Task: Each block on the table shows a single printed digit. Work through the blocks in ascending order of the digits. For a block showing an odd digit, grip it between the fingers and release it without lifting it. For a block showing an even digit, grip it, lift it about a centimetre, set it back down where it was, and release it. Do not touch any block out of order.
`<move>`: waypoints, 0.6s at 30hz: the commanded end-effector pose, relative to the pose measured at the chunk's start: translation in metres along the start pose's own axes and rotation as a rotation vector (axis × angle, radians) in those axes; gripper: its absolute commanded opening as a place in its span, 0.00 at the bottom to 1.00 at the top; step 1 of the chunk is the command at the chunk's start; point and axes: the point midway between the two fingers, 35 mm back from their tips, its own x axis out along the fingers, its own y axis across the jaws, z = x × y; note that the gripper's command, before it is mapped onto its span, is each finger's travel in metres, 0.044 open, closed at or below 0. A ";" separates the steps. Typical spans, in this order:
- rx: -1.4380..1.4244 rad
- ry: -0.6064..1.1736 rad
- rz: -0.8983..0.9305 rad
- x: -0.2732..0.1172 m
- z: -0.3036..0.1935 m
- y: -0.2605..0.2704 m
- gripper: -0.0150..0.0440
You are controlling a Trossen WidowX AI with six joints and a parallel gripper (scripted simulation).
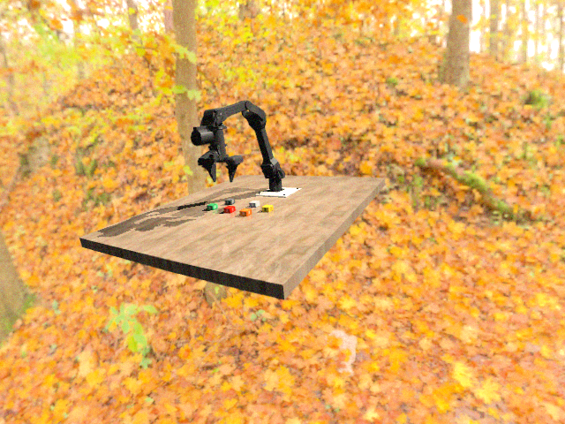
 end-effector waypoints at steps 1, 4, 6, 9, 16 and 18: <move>0.001 -0.003 -0.003 -0.001 -0.003 -0.023 0.93; 0.002 -0.001 -0.008 -0.001 -0.015 -0.073 0.93; 0.002 0.000 -0.011 -0.001 -0.025 -0.101 0.93; 0.002 0.000 -0.012 -0.001 -0.030 -0.111 0.93; 0.002 0.000 -0.012 -0.001 -0.030 -0.111 0.93; 0.002 0.000 -0.012 -0.001 -0.030 -0.111 0.93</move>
